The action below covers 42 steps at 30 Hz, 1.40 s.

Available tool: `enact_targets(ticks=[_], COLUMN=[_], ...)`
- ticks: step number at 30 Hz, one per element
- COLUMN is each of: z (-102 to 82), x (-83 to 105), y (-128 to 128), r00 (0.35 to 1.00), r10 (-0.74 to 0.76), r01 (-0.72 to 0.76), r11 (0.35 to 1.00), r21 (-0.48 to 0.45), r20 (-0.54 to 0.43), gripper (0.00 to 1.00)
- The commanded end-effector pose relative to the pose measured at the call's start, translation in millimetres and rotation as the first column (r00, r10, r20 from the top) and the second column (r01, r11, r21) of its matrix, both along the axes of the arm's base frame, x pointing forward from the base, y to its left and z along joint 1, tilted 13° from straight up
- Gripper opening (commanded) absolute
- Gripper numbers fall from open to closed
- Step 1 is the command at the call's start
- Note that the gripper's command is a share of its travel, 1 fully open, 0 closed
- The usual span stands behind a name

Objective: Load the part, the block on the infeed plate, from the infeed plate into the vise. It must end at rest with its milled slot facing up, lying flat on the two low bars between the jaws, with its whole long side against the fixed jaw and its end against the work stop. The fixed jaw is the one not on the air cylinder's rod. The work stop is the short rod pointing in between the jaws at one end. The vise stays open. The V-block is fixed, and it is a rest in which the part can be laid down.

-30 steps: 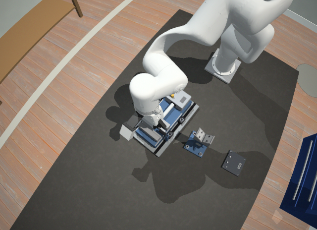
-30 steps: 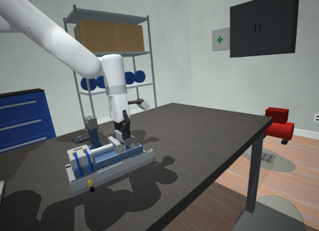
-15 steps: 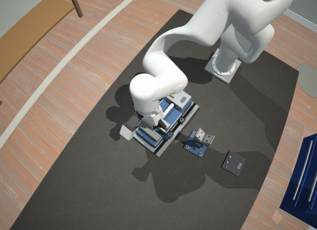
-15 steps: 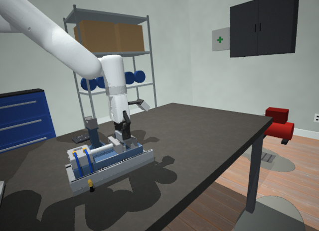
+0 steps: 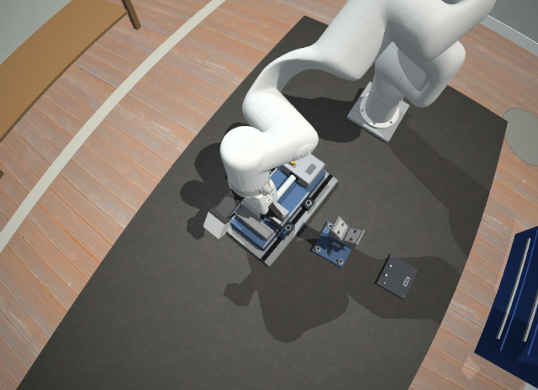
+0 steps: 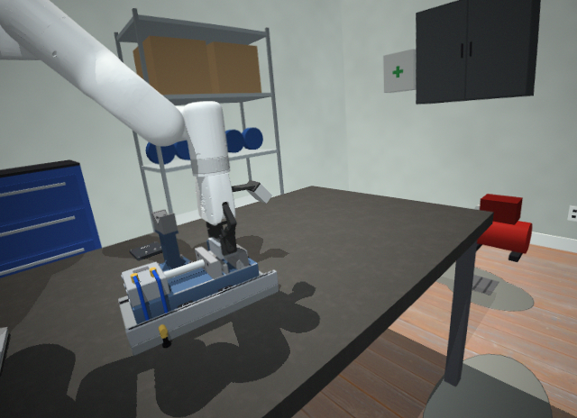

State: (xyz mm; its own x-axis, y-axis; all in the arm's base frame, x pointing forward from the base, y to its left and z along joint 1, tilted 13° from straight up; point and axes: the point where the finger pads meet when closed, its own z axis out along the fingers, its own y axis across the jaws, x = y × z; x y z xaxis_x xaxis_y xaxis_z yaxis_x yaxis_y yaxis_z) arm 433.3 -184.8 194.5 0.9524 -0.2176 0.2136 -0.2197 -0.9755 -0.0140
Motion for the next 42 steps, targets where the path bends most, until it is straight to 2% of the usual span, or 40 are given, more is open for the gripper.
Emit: enact_targets(ticks=[1, 42], z=[-0.4, -10.7], x=[1.5, 3.8], y=[-0.6, -1.0], r00=[1.000, 1.000], r10=[0.000, 0.000], r01=[0.000, 0.000], r11=[1.000, 1.000], r21=[-0.002, -0.002], r20=[0.004, 0.004], gripper=[0.00, 0.00])
